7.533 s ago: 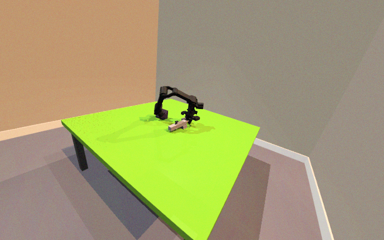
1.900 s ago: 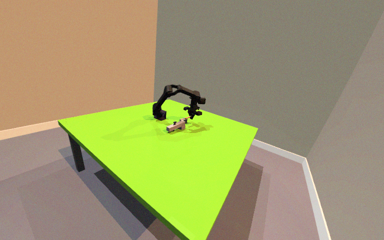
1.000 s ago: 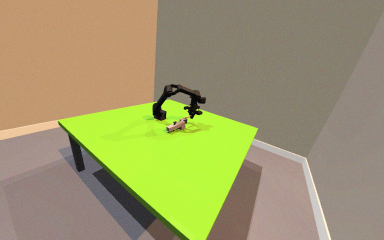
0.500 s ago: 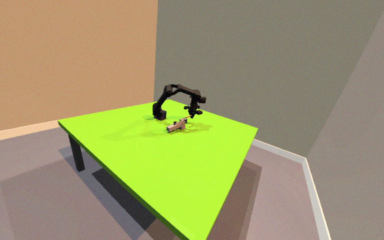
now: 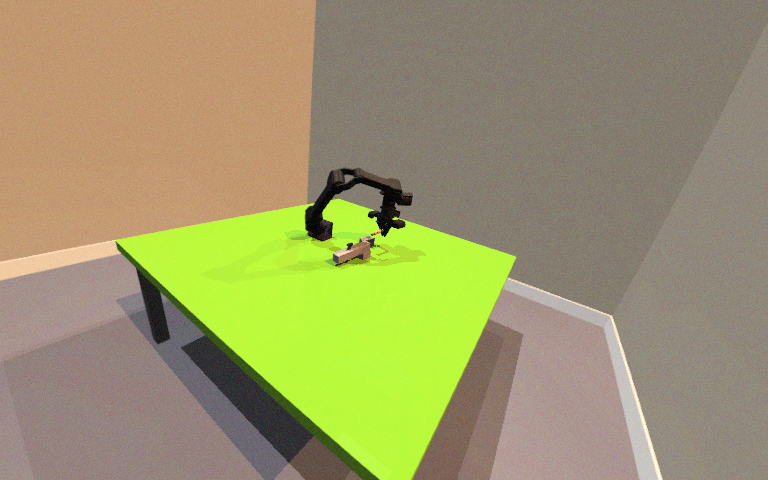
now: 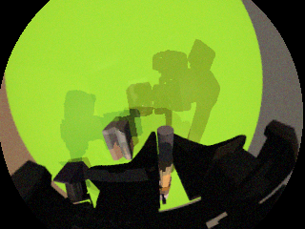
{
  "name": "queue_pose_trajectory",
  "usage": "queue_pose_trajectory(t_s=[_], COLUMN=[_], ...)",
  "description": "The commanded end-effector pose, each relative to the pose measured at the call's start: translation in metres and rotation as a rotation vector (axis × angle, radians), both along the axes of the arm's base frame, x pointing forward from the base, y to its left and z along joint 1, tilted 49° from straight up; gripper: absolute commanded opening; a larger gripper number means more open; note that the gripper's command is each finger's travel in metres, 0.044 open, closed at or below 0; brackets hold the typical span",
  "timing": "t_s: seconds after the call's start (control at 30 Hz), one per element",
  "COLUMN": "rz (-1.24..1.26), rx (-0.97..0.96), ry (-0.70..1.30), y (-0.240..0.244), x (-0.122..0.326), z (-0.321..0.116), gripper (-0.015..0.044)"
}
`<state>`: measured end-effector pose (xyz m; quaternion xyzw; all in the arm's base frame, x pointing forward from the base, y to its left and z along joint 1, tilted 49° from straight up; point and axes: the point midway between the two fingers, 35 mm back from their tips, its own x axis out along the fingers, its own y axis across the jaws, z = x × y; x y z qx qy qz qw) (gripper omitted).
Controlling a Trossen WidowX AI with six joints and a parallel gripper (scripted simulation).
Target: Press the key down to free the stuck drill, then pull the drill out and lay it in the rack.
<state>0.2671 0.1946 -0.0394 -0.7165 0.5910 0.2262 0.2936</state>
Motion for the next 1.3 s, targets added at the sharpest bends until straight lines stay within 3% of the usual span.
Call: queue_pose_trajectory(t_s=[0.0,1.27], rz=[-0.005,-0.005], rx=[0.006,0.008], ry=[-0.003,0.000], y=[0.001,-0.001], x=[-0.004,-0.057], z=[-0.001,-0.027], gripper=[0.0000,0.0000])
